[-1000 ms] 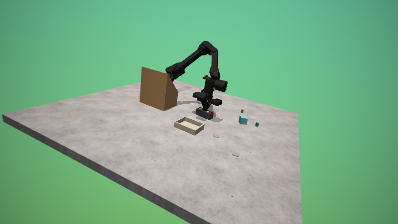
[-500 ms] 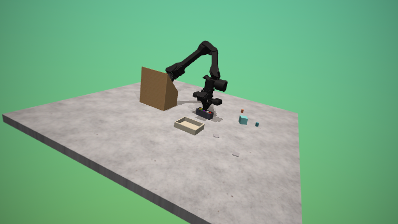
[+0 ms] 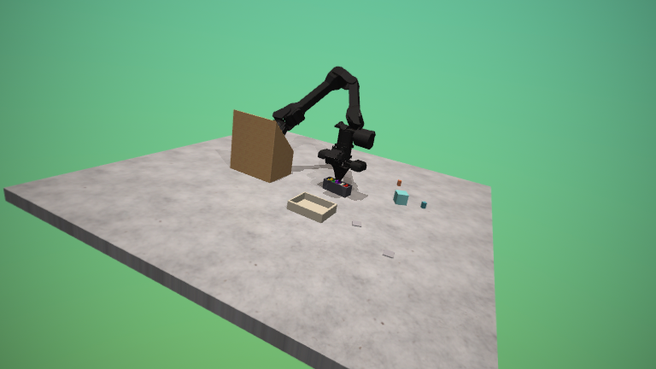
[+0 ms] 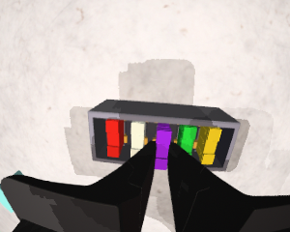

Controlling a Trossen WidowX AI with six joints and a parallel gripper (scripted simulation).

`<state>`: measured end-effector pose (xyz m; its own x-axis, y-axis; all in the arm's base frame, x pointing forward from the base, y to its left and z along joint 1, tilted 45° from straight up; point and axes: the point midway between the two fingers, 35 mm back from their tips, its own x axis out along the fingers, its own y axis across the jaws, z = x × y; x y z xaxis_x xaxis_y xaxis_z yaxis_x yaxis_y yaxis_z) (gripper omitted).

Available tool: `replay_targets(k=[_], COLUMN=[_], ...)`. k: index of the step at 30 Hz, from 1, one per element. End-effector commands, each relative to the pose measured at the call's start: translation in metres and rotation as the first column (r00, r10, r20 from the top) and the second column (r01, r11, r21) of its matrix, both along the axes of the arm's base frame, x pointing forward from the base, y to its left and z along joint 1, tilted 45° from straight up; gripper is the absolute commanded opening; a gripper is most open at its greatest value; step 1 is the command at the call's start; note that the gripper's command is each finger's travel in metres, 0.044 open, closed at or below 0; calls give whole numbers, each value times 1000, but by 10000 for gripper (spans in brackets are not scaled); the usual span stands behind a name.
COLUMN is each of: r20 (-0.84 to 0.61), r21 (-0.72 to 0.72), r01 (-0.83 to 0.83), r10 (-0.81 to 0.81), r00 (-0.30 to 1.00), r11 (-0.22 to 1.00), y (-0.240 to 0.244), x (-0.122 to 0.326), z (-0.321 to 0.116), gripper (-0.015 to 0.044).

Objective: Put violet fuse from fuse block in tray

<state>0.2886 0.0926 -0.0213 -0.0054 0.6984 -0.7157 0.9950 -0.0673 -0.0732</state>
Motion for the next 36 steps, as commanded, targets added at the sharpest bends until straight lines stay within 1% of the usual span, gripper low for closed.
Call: replay_targets(k=[1, 36], r20=[4, 2], r21=[-1, 0], r01=[-2, -1], r10=[2, 1], r00=[1000, 1000], r11=[1000, 1000], y=[-2, -14], x=[1, 1], z=[2, 14], gripper=[0, 0])
